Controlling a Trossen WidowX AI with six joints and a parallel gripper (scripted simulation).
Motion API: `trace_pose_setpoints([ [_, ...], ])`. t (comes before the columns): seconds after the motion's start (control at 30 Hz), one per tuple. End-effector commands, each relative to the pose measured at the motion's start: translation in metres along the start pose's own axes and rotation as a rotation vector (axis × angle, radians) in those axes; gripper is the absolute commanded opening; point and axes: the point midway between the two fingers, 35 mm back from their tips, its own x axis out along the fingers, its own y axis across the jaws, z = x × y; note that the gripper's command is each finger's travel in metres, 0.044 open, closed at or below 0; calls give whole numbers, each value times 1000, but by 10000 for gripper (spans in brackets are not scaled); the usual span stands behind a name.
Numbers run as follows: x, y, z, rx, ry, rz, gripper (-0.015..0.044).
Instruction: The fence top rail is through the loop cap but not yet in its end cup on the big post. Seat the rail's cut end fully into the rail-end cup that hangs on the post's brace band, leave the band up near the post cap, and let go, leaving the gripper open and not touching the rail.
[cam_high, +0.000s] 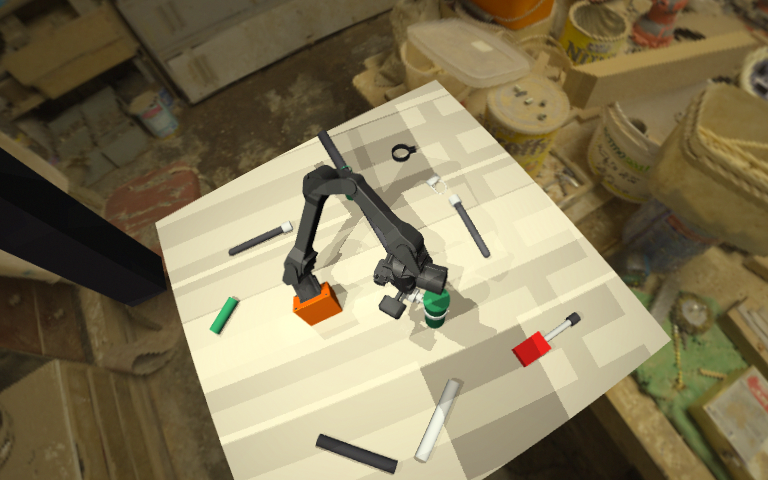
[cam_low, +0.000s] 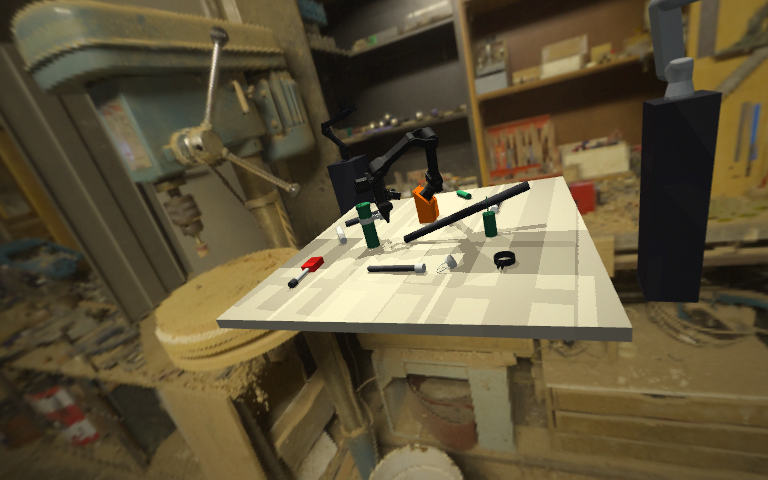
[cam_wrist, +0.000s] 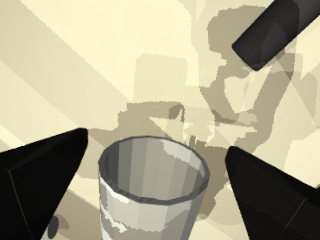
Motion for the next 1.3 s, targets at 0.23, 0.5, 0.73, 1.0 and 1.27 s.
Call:
trace_pose_setpoints([
  [0.23, 3, 1, 2, 9, -9, -3, 125],
  [0.5, 3, -3, 2, 52, -9, -3, 0],
  [0.73, 3, -8, 1, 109, -9, -3, 0],
  [1.0, 3, -13, 1, 167, -10, -3, 0],
  [1.27, 3, -19, 0, 227, -10, -3, 0],
])
